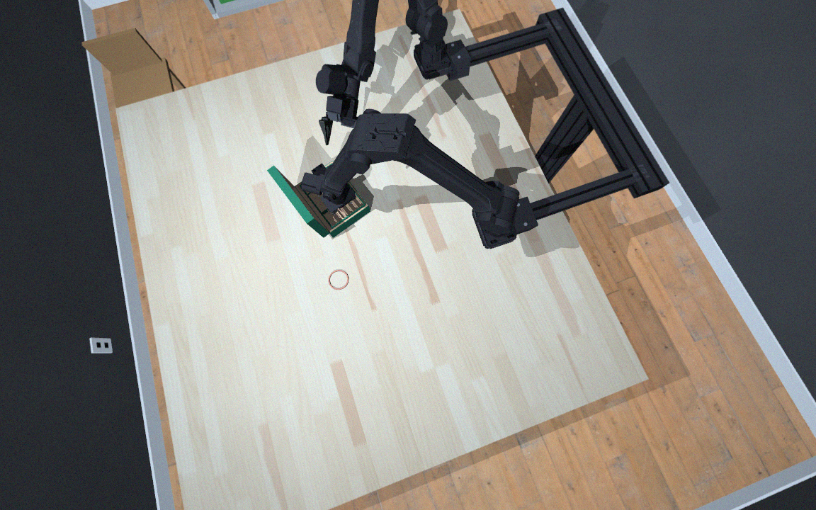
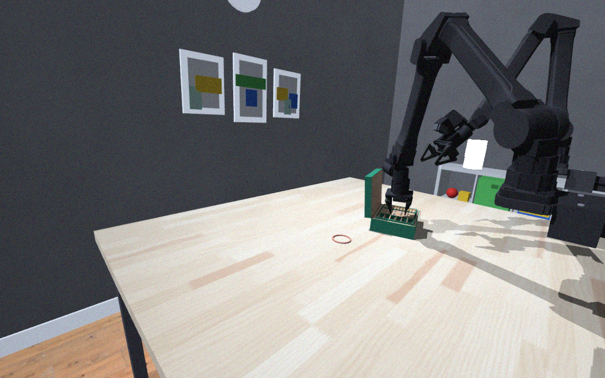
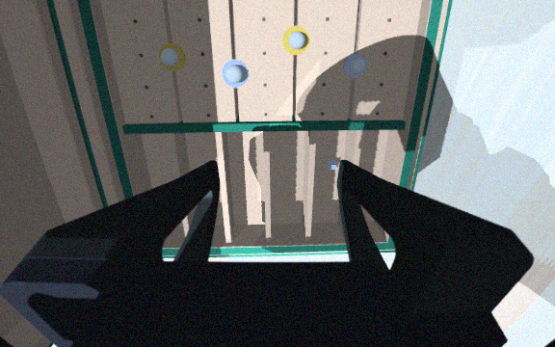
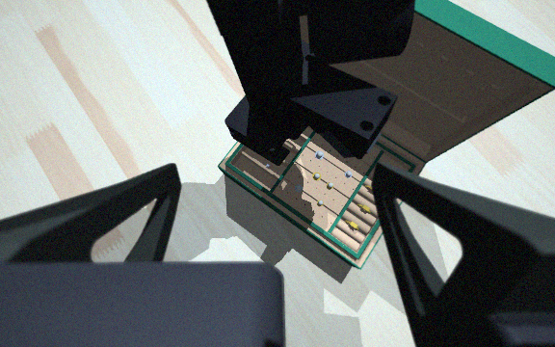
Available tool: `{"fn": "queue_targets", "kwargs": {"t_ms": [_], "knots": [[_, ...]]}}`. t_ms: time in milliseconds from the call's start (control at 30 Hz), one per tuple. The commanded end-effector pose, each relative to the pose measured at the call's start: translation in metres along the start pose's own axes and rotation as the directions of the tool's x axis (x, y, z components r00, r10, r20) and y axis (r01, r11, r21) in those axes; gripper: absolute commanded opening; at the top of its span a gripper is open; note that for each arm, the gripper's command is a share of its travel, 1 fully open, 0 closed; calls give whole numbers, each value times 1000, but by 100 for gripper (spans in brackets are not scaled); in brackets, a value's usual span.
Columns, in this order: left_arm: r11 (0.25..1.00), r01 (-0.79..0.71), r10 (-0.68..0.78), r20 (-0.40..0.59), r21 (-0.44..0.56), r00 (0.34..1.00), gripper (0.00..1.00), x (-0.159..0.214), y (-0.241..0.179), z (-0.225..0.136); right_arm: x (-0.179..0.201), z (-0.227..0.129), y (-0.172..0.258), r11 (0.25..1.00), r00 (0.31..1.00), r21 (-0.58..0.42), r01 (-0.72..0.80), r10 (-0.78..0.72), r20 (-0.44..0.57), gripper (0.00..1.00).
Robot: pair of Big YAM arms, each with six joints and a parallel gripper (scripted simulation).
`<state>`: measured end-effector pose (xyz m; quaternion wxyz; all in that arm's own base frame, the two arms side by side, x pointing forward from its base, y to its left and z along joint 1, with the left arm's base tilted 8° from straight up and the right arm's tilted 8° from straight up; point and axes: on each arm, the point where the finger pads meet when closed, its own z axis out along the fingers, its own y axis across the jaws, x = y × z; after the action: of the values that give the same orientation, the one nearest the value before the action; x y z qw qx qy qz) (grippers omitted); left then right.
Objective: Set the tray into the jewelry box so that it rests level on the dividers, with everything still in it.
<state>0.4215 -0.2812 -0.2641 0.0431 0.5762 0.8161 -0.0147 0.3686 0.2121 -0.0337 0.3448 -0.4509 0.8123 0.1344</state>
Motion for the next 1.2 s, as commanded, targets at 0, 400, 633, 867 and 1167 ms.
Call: {"fn": "queue_targets", "kwargs": {"t_ms": [0,400,633,867,1167], "knots": [[998,1,13,246,-56,969,60,-34,18,-14,-23,6,-14,1000,999,25,6,-8,46,100],[999,-31,46,417,-42,908,60,-55,5,-20,-23,6,-14,1000,999,25,6,-8,46,100],[998,-31,51,427,-53,903,60,-62,11,-22,-23,6,-14,1000,999,25,6,-8,46,100],[998,-31,51,426,-54,903,60,-62,11,-22,-23,6,-14,1000,999,25,6,-8,46,100],[998,-31,51,426,-54,903,60,-62,11,-22,-23,6,-14,1000,999,25,6,-8,46,100]]}}
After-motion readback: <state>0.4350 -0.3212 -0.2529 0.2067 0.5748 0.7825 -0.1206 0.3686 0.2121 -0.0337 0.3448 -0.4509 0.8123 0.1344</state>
